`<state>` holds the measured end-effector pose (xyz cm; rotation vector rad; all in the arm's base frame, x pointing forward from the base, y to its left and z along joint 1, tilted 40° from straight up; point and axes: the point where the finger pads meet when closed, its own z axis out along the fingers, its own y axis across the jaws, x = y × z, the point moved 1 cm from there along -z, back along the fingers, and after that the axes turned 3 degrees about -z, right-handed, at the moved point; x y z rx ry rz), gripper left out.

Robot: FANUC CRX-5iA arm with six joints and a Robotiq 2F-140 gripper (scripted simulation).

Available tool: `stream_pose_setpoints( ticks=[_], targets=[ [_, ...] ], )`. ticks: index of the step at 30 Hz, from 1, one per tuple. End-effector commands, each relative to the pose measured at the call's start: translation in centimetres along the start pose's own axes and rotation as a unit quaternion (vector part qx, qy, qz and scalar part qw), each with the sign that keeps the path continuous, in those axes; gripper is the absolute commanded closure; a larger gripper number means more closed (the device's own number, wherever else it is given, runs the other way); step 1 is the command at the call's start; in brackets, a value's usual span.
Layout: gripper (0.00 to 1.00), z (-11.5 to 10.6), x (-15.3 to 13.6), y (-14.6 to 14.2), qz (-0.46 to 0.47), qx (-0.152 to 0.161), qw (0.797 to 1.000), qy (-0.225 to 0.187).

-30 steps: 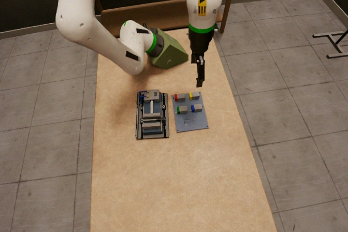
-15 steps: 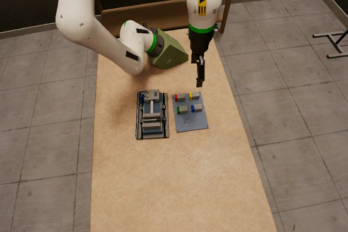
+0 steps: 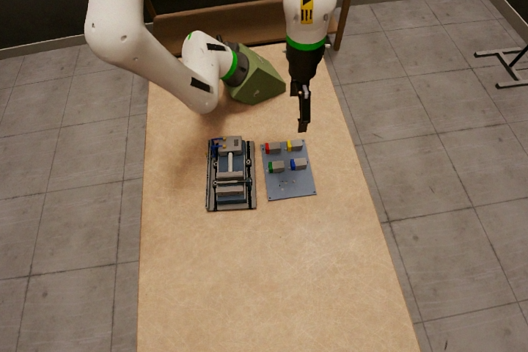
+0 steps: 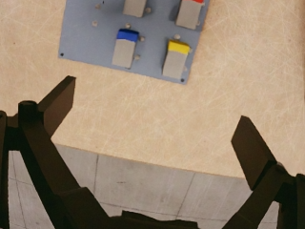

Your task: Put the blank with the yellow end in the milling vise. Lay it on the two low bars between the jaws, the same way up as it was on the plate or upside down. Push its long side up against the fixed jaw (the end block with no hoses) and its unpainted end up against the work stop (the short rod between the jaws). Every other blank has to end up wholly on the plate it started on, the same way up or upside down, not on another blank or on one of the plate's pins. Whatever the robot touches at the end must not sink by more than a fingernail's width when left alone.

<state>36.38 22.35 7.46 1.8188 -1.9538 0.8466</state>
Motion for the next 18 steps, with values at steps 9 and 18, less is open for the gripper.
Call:
stream_pose_setpoints(
  ticks=[9, 18],
  targets=[
    [0.0, -2.0, 2.3, -1.1, 0.0, 0.001, 1.0, -0.001],
    [0.0, -3.6, 4.4, -1.9, 0.0, 0.001, 1.0, -0.001]
  ],
)
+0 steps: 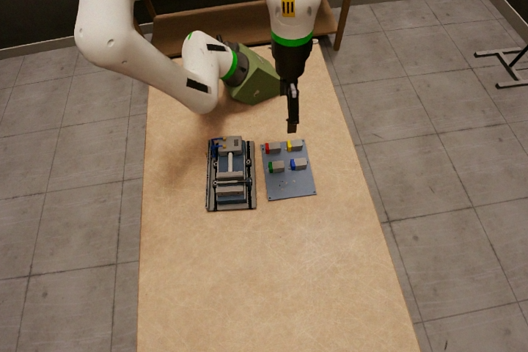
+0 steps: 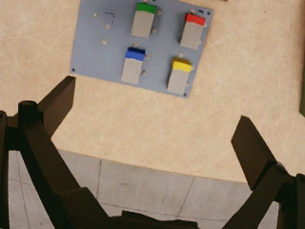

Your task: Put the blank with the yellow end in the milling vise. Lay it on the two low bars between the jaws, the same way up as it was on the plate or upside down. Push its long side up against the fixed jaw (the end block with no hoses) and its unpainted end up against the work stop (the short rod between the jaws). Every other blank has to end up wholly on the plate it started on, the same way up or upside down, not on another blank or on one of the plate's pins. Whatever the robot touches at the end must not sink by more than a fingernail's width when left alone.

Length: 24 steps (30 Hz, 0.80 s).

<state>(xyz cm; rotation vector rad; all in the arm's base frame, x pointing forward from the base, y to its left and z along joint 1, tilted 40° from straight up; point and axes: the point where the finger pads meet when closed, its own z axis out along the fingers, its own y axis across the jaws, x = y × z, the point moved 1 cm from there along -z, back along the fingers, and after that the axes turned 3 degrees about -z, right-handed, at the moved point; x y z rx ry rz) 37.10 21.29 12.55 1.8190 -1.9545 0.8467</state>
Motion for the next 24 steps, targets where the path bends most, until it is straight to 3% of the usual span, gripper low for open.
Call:
stream_pose_setpoints(
  ticks=[1, 15, 24],
  targets=[
    [0.0, -0.05, -0.05, -0.01, -0.008, 0.001, 1.0, 0.0],
    [0.0, 0.19, -0.38, 0.14, -0.115, 0.001, 0.993, 0.0],
    [0.0, 0.16, -0.33, 0.12, -0.11, 0.001, 0.994, 0.0]
  ],
)
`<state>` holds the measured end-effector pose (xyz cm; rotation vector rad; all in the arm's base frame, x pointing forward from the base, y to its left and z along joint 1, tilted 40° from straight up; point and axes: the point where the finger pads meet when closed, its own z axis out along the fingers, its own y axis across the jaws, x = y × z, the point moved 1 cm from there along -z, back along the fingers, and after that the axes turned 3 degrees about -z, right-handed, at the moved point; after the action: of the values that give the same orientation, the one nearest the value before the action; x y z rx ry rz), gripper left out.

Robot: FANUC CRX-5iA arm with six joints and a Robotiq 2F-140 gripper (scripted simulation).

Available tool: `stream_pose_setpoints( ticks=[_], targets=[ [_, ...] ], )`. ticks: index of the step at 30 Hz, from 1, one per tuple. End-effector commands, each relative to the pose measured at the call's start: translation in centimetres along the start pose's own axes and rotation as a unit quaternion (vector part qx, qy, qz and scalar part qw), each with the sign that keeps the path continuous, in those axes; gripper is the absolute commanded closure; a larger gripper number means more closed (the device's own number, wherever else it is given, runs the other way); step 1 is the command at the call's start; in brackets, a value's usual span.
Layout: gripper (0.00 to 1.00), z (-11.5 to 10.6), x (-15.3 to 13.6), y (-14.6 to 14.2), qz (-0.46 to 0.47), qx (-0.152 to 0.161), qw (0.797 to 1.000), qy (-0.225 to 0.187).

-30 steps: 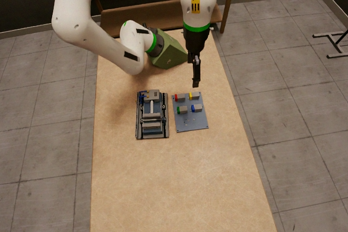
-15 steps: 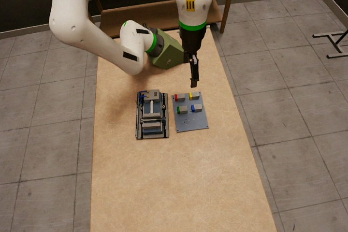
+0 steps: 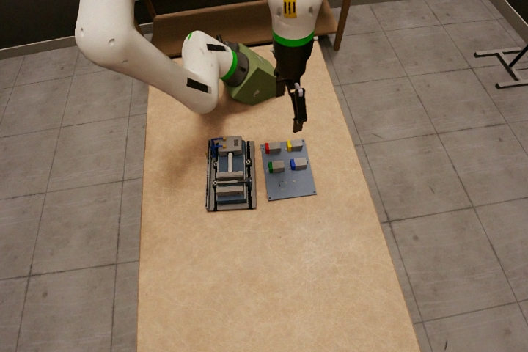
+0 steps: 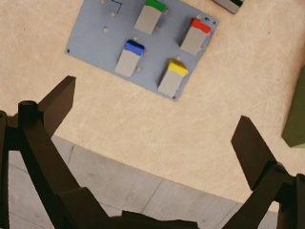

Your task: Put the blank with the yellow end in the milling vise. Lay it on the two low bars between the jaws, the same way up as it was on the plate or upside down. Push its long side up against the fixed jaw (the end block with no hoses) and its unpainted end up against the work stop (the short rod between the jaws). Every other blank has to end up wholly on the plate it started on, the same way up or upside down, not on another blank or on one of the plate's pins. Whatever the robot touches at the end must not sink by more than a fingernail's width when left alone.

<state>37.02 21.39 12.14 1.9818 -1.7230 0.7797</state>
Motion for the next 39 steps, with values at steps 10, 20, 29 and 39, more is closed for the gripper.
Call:
stream_pose_setpoints(
  ticks=[10, 20, 29, 39],
  targets=[
    [0.0, -0.08, -0.01, -0.05, -0.02, 0.0, 1.0, -0.001],
    [0.0, -0.14, 0.08, -0.06, 0.06, 0.0, 0.998, -0.001],
    [0.0, -0.15, 0.11, -0.07, 0.084, 0.0, 0.996, -0.001],
    [0.0, -0.16, 0.11, -0.07, 0.099, 0.0, 0.995, -0.001]
  ],
)
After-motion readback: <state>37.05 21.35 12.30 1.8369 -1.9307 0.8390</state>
